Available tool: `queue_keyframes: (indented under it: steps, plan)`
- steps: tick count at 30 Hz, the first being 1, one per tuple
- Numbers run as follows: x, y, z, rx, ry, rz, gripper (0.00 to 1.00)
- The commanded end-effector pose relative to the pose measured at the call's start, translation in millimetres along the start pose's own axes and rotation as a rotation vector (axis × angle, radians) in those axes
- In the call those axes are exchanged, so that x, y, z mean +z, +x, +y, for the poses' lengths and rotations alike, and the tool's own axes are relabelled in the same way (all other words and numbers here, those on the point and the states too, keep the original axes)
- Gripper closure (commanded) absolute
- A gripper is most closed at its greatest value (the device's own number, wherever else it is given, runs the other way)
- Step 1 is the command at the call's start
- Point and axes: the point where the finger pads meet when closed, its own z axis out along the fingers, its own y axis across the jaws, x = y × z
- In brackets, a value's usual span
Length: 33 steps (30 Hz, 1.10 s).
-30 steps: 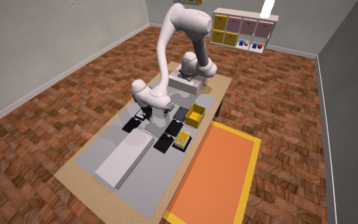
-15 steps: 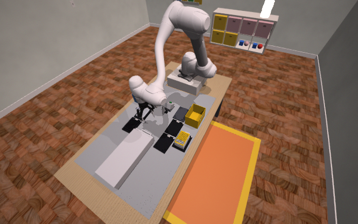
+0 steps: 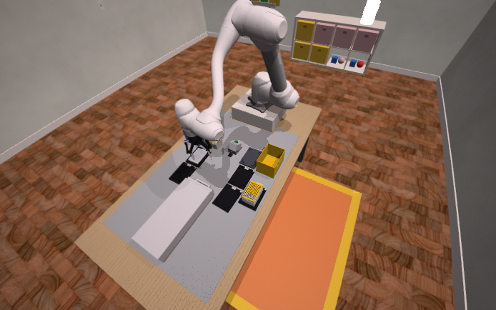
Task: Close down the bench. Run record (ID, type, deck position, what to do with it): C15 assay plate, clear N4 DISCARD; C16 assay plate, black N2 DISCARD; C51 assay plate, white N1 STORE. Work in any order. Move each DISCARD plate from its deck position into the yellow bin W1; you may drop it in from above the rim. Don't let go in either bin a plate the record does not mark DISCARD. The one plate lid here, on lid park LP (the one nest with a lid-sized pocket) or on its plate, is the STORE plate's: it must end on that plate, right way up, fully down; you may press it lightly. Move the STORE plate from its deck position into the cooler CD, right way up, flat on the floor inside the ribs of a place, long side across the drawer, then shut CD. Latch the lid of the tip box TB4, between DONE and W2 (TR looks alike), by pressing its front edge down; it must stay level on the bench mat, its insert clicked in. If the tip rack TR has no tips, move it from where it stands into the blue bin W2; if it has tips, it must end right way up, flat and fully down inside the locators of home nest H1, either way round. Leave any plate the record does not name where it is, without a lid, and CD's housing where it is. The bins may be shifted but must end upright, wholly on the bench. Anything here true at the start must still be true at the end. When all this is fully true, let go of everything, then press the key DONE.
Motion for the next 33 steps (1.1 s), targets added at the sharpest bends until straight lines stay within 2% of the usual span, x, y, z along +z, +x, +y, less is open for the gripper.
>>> queue_keyframes:
  steps: [1, 5, 20, 22, 33]
  plan:
    - [-1.8, -18.1, 6.6, 0.137, -0.007, -0.003, 0.34]
    - [-2.4, -25.6, 9.2, 0.204, -0.007, -0.003, 0.34]
    - [-7.2, -82.4, 28.1, 0.704, -0.008, -0.001, 0.34]
    - [-7.2, -82.4, 28.1, 0.704, -0.008, -0.001, 0.34]
    - [-10.5, -121.2, 41.1, 0.721, -0.008, -0.001, 0.34]
